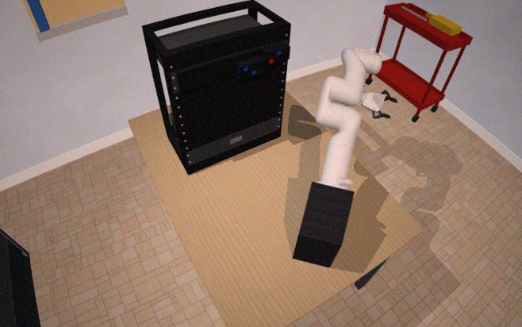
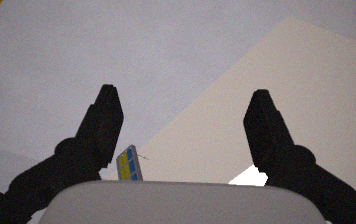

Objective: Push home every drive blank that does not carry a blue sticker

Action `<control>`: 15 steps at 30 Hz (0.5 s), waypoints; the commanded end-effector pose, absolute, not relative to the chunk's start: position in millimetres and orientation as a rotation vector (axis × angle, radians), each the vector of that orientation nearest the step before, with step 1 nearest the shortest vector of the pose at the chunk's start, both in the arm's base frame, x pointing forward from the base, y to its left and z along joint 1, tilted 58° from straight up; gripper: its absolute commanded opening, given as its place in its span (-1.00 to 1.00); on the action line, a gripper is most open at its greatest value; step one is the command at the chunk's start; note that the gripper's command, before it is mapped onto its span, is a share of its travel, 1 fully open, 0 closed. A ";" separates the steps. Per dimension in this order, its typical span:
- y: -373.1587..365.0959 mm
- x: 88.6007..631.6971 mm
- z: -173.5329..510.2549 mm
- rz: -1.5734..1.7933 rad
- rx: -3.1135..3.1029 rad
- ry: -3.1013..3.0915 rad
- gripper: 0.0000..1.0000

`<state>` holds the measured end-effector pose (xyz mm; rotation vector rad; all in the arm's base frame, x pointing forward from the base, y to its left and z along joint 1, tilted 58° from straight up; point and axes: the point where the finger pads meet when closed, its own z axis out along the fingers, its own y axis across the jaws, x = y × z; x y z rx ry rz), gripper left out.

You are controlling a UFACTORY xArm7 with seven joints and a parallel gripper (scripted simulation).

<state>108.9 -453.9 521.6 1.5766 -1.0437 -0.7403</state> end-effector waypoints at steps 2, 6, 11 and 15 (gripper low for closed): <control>-459.5 58.1 513.2 -0.842 1.527 -1.120 1.00; -459.1 25.0 507.0 -0.913 1.494 -1.169 1.00; -456.3 -8.5 500.7 -0.985 1.460 -1.218 1.00; -451.4 -39.3 494.9 -1.052 1.428 -1.263 1.00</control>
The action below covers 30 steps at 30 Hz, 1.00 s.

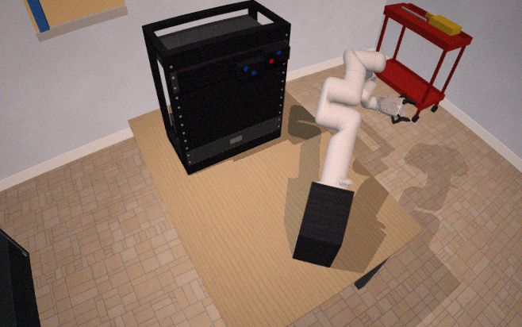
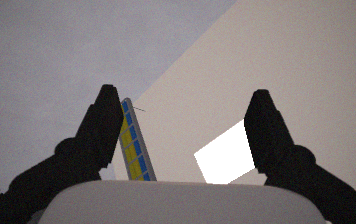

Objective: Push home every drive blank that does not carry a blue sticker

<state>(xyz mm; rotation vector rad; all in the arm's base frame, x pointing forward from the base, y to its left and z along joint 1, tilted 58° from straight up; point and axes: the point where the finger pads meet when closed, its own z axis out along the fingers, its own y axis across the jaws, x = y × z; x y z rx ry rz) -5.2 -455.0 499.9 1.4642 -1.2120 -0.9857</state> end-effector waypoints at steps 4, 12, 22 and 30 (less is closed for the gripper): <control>-443.6 -72.5 488.5 -1.126 1.391 -1.312 1.00; -426.0 -123.7 478.4 -1.243 1.331 -1.389 1.00; -385.6 -199.1 462.5 -1.430 1.231 -1.509 1.00; -349.6 -245.4 451.6 -1.559 1.159 -1.590 1.00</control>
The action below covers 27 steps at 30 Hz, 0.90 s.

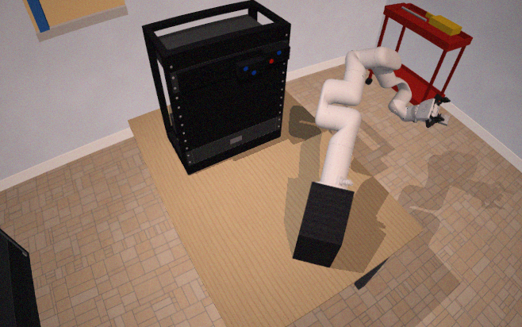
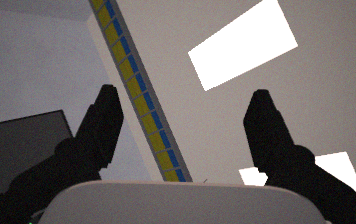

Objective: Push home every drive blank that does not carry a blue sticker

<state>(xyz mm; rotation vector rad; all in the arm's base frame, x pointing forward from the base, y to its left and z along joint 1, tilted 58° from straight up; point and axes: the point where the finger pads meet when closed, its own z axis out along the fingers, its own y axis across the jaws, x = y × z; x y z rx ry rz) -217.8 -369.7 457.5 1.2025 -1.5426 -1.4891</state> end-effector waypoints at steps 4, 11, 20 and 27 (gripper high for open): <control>-328.4 -267.4 446.0 -1.627 1.120 -1.632 1.00; -283.8 -304.8 435.3 -1.756 1.044 -1.711 1.00; -229.2 -338.1 423.6 -1.899 0.956 -1.798 1.00; -175.4 -360.6 413.1 -2.030 0.873 -1.877 1.00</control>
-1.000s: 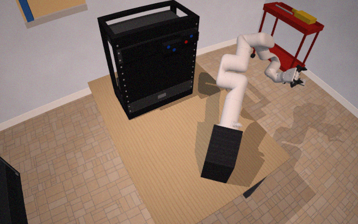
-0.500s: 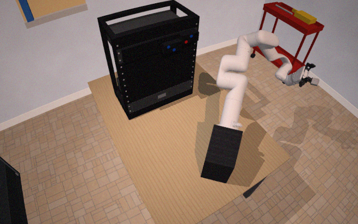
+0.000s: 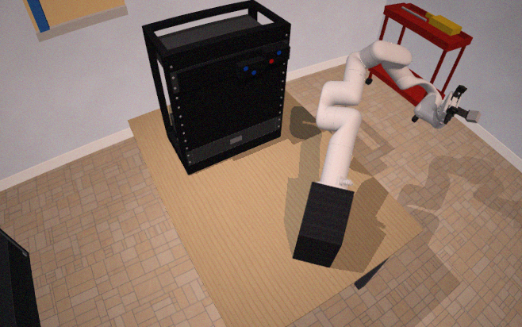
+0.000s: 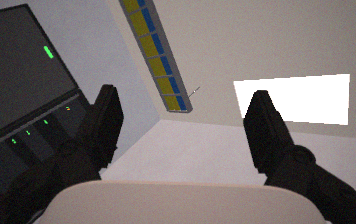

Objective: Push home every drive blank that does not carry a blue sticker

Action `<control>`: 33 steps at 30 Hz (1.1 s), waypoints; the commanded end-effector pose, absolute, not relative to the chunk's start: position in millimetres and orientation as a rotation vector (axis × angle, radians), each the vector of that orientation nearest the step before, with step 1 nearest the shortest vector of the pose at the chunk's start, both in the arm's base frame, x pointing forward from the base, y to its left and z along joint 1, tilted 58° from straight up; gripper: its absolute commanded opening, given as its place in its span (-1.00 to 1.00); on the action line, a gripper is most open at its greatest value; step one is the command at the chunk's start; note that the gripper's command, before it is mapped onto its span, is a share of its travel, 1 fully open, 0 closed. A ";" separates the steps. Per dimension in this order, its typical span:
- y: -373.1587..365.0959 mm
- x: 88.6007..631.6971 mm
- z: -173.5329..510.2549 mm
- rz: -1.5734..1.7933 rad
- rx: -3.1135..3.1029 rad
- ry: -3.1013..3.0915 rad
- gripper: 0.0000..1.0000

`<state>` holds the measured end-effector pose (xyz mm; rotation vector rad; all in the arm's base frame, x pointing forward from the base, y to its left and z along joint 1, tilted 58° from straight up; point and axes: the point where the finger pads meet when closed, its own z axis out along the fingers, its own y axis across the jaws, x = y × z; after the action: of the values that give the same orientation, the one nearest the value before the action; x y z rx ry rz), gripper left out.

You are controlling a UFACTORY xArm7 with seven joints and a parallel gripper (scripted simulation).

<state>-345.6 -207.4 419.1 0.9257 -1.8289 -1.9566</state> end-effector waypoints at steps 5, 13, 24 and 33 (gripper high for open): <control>-151.9 -367.7 408.7 -2.085 0.837 -1.910 1.00; -80.0 -379.7 395.9 -2.250 0.727 -2.009 1.00; -0.7 -377.1 382.5 -2.429 0.601 -2.118 1.00; 71.2 -359.6 370.5 -2.595 0.477 -2.223 1.00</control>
<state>-366.9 37.0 375.8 0.5390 -2.1742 -2.5217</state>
